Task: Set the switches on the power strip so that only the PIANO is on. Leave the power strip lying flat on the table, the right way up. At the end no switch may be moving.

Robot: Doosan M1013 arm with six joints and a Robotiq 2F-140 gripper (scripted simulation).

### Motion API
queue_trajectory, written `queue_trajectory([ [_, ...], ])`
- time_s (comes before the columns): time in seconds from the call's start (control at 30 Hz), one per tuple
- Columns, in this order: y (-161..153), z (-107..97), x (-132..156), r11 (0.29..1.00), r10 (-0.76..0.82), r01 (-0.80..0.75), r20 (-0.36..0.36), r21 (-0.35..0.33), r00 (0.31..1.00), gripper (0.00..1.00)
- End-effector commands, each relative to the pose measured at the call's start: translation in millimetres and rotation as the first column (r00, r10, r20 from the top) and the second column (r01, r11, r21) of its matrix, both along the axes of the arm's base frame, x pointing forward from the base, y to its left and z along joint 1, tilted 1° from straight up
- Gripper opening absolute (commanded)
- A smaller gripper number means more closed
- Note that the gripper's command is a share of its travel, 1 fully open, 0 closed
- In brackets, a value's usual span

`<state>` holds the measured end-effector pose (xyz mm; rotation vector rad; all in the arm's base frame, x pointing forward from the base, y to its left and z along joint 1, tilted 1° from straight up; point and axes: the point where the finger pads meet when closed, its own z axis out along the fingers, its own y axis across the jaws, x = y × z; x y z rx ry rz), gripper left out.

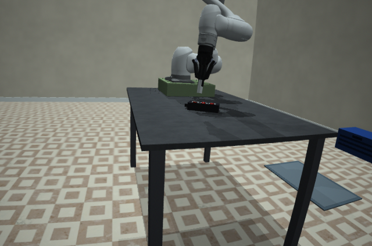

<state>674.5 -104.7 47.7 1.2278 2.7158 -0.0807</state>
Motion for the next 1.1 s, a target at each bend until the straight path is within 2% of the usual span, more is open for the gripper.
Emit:
queue_trajectory([
  [0.0, -0.9, 3.0, -0.3, 1.000, 0.002, -0.002, -0.001, 0.001, 1.000, 0.00],
  [0.27, -0.9, 3.0, -0.3, 1.000, 0.002, -0.002, -0.001, 0.001, 1.000, 0.00],
  [0.3, -0.9, 3.0, -0.3, 1.000, 0.002, -0.002, -0.001, 0.001, 1.000, 1.00],
  [1.07, -0.9, 3.0, -0.3, 1.000, 0.002, -0.002, -0.001, 0.001, 1.000, 1.00],
])
